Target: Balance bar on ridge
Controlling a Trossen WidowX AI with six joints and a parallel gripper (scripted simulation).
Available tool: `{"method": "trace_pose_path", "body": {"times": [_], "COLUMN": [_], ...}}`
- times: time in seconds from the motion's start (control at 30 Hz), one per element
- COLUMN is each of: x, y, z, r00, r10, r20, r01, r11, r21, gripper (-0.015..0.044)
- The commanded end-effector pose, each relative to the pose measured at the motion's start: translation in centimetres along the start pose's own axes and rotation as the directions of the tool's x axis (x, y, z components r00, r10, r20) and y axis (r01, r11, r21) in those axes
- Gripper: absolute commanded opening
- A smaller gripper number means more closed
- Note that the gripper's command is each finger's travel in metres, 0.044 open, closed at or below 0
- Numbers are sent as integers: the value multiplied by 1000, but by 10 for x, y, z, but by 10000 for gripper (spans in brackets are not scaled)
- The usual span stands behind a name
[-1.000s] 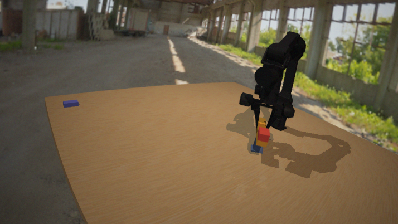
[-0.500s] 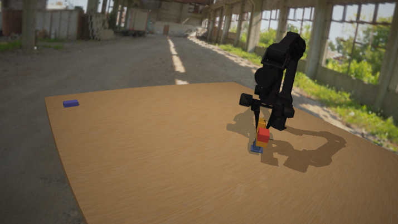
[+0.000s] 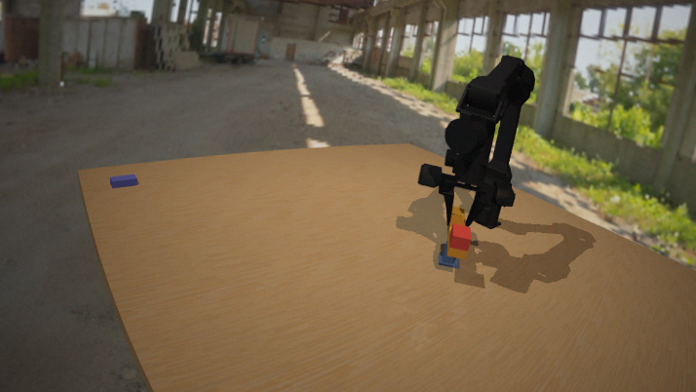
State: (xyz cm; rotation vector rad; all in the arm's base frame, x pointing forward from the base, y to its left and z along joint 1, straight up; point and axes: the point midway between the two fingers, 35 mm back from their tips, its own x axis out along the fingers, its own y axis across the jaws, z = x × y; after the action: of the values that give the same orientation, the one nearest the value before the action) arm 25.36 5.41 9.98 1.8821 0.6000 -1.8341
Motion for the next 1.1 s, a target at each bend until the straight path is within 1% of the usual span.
{"method": "trace_pose_path", "body": {"times": [0.0, 1.07], "x": [1, 3], "y": [0, -1], "z": [0, 0], "r00": [1000, 1000], "r10": [-3, -3], "r20": [-1, -1], "r01": [3, 3], "r11": [1000, 1000], "r21": [4, 4], "gripper": [0, 0]}}
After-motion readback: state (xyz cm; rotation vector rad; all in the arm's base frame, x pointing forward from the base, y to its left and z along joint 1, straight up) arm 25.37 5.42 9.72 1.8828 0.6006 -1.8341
